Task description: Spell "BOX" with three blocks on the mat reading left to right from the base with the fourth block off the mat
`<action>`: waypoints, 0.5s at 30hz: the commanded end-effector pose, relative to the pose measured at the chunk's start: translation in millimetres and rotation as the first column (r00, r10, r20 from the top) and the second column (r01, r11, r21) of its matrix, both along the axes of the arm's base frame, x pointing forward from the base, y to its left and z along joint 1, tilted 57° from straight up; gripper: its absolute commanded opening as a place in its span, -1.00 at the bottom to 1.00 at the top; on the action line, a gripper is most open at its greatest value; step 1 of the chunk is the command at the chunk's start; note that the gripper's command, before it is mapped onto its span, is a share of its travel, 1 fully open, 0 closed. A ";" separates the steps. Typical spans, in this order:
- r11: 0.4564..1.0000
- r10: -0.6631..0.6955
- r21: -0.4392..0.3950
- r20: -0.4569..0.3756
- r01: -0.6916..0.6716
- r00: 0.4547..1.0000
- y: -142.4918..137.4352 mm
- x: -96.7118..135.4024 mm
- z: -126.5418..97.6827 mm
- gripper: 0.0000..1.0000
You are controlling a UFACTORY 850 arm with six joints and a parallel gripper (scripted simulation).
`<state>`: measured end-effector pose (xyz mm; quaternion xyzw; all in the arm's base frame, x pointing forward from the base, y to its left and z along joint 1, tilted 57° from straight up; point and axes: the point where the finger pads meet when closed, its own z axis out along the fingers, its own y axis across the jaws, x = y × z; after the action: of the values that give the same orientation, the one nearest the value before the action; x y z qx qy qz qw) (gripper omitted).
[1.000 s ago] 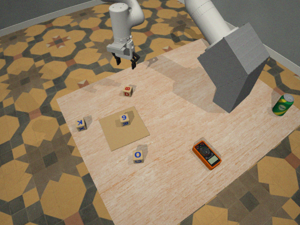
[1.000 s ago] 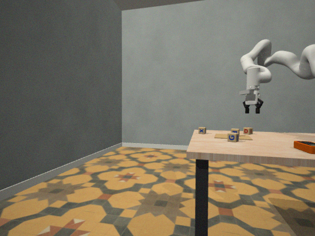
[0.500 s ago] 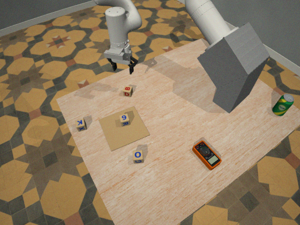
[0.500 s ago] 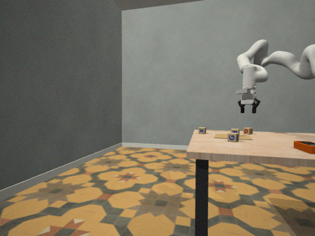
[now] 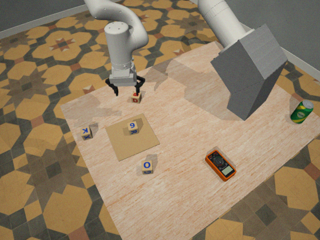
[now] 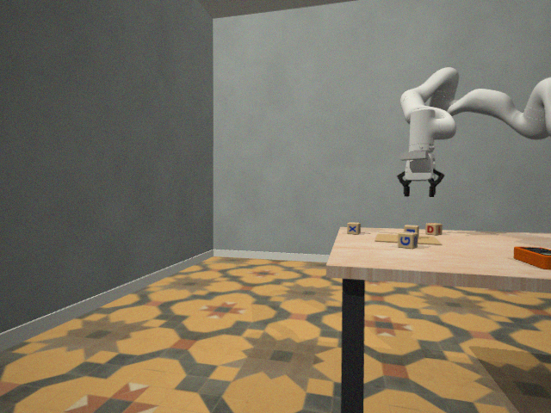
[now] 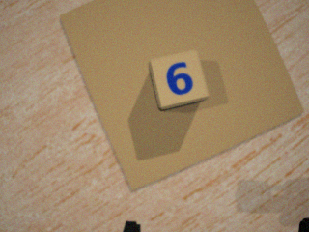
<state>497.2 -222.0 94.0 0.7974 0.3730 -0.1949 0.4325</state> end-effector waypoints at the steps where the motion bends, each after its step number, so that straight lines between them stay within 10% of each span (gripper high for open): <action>1: 0.999 0.054 -0.001 -0.114 -0.054 0.992 23.3 32.1 -34.0 1.00; 15: 0.992 0.123 0.010 -0.220 -0.124 0.968 52.8 54.2 -71.4 1.00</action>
<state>547.4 -171.7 25.7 0.7477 0.4638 -0.2510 0.4035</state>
